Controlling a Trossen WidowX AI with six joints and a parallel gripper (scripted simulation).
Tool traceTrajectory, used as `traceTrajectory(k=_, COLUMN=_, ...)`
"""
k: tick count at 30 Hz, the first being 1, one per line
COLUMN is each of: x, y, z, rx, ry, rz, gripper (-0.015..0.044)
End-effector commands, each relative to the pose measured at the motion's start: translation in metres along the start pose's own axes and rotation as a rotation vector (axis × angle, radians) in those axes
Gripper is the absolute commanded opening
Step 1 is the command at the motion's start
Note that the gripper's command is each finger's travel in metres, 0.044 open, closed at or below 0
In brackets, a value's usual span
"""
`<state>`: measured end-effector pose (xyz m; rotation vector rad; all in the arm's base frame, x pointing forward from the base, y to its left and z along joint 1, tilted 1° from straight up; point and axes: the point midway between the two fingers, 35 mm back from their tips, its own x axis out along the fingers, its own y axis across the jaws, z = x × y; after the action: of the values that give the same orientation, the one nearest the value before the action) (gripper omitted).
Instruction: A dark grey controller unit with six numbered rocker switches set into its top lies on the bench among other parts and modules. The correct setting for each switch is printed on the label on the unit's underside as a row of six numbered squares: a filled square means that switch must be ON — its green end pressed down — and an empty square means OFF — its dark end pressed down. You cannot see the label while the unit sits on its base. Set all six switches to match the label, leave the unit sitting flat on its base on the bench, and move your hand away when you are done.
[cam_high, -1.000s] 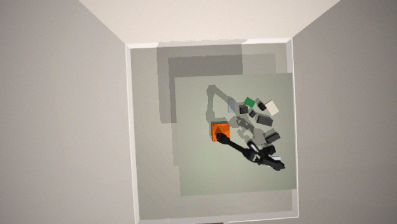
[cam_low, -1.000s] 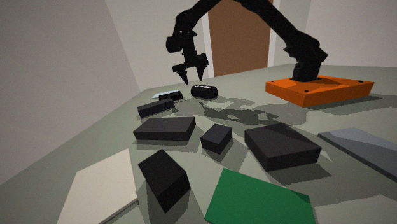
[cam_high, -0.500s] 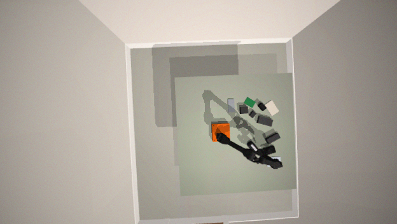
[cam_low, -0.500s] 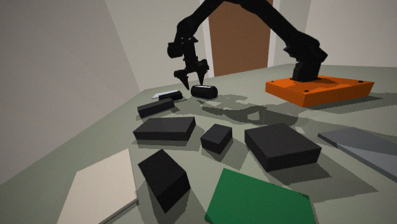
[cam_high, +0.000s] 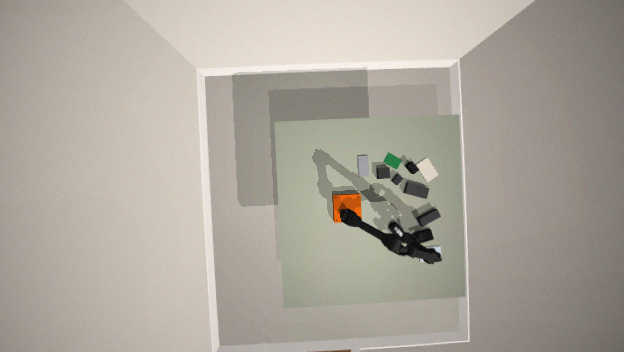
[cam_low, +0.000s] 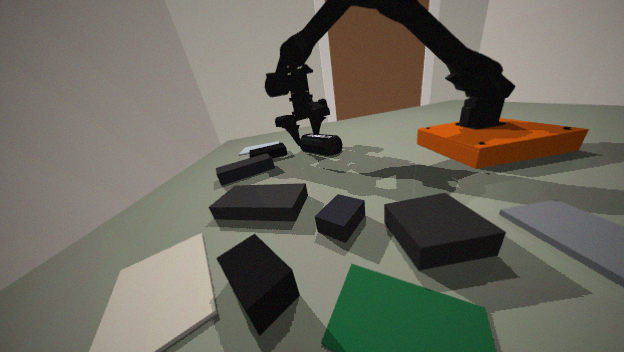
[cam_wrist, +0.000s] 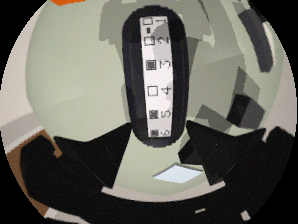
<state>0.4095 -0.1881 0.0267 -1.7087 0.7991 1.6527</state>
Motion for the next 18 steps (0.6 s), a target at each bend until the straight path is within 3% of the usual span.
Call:
traceTrajectory(k=1, x=0.0015, y=0.0009, z=0.0003, rx=-0.003, ry=0.000, rz=0.005, gripper=0.0335)
traceTrajectory(k=18, x=-0.0018, y=0.0009, z=0.0012, rx=-0.003, ry=0.000, rz=0.005, gripper=0.0336)
